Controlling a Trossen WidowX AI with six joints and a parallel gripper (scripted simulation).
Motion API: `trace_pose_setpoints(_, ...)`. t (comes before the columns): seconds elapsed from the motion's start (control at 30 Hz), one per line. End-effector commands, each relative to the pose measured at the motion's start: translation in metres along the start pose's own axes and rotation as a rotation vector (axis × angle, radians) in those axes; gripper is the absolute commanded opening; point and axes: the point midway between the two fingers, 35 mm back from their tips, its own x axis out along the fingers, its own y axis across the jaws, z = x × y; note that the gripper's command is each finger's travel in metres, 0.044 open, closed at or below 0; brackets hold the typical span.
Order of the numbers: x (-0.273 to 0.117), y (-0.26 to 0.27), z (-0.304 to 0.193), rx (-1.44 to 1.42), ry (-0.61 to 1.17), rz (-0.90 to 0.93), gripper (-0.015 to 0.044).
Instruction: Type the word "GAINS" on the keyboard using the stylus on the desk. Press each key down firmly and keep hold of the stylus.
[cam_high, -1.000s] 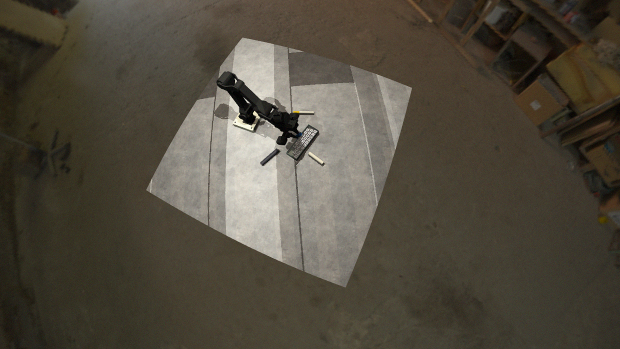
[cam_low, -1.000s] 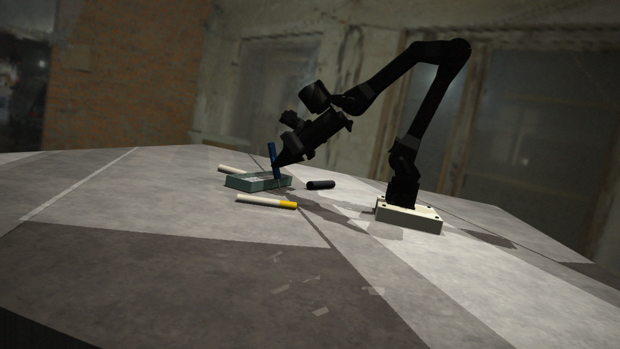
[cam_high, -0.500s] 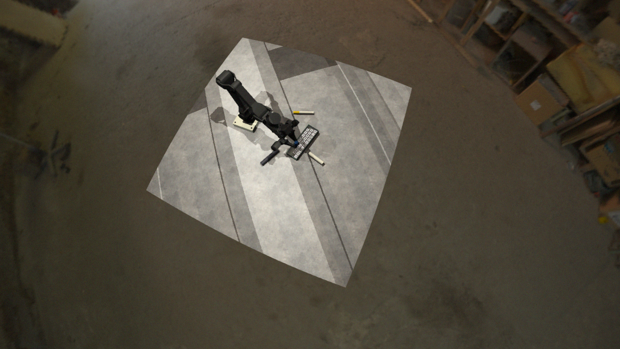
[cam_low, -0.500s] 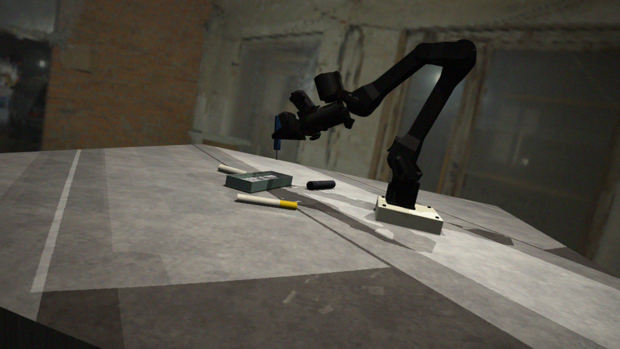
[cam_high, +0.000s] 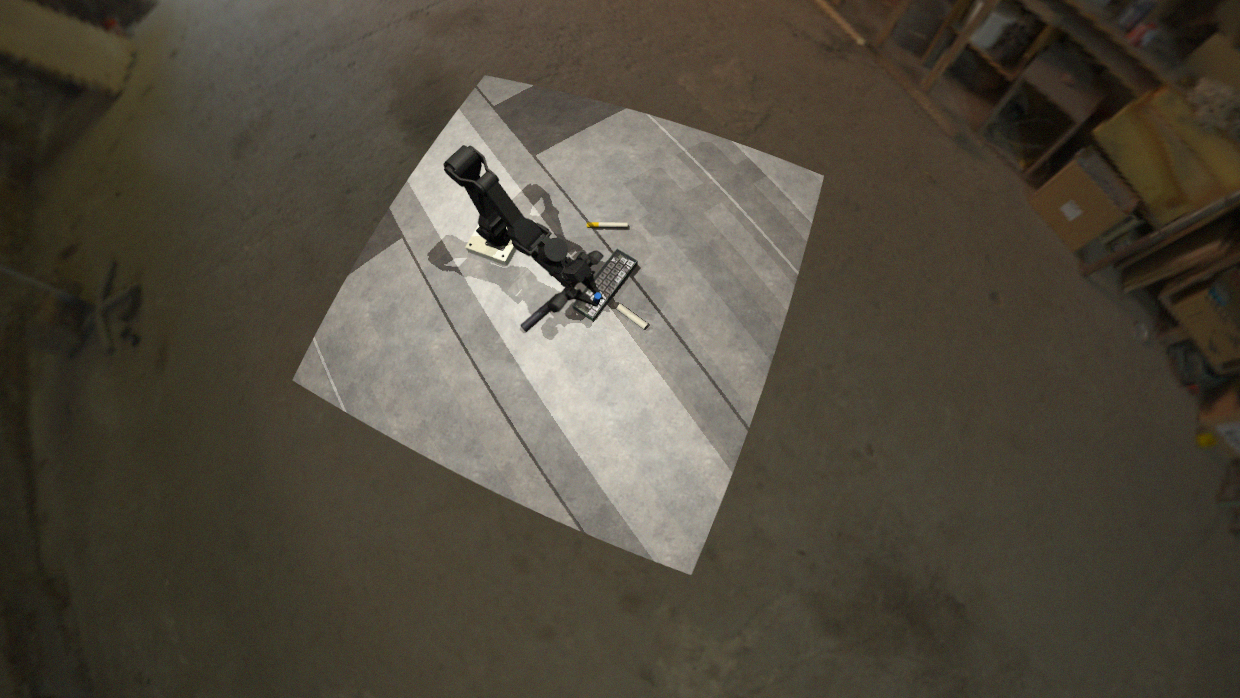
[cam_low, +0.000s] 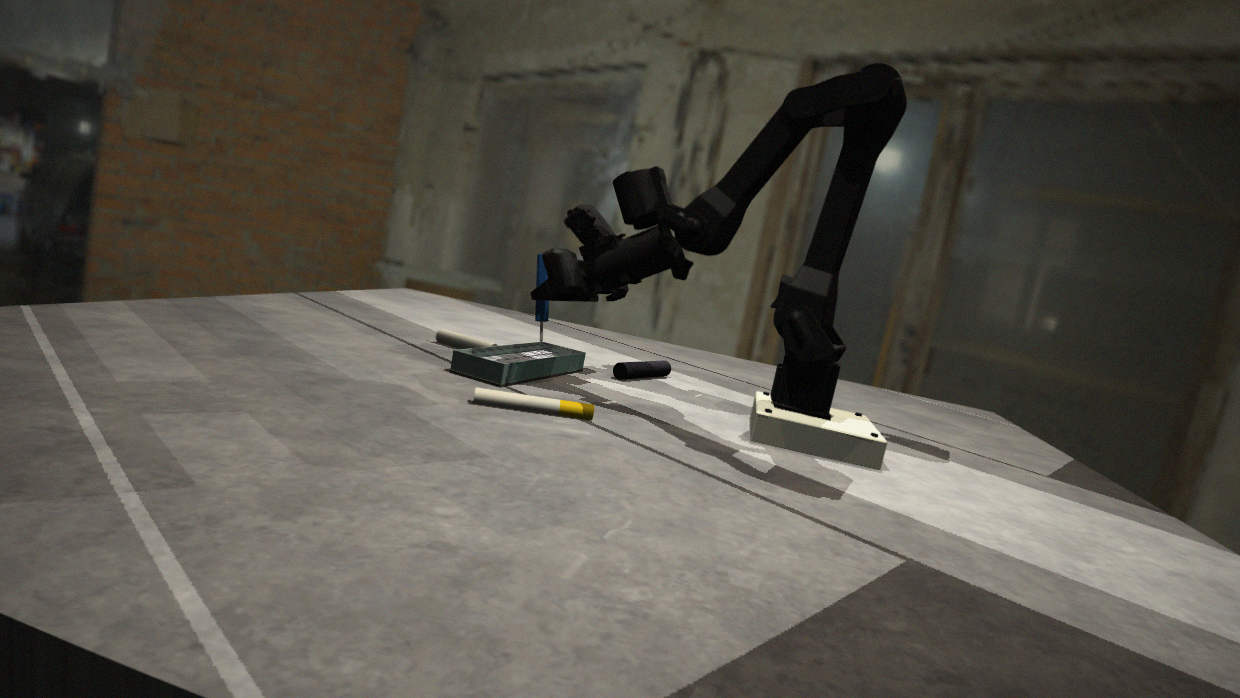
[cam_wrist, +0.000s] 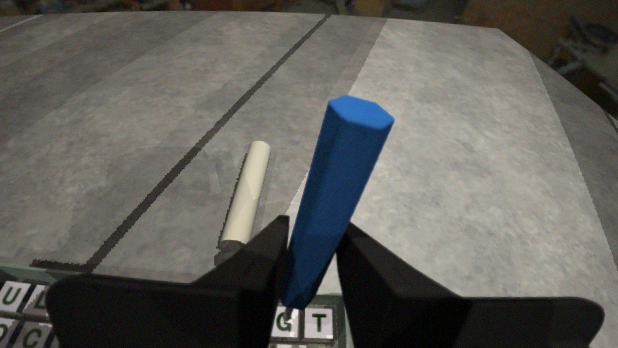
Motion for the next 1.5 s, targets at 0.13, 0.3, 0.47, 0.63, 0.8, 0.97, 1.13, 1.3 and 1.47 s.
trace_pose_setpoints(0.13, 0.0038, -0.0001, -0.0035, -0.004, 0.000, 0.003, 0.0081)
trace_pose_setpoints(0.3, 0.0055, -0.0002, -0.0056, -0.004, 0.000, 0.003, 0.0081)
trace_pose_setpoints(0.47, 0.0055, -0.0002, -0.0056, -0.004, 0.000, 0.003, 0.0081)
trace_pose_setpoints(0.63, 0.0055, -0.0002, -0.0056, -0.004, 0.000, 0.003, 0.0081)
trace_pose_setpoints(0.8, 0.0055, -0.0002, -0.0056, -0.004, 0.000, 0.003, 0.0081)
trace_pose_setpoints(0.97, 0.0051, 0.0000, -0.0059, -0.004, 0.000, 0.003, 0.0081)
trace_pose_setpoints(1.13, 0.0056, 0.0002, -0.0077, -0.004, 0.000, 0.003, 0.0081)
trace_pose_setpoints(1.3, 0.0066, 0.0003, -0.0096, -0.004, 0.000, 0.003, 0.0081)
trace_pose_setpoints(1.47, 0.0073, 0.0003, -0.0110, -0.004, 0.000, 0.003, 0.0081)
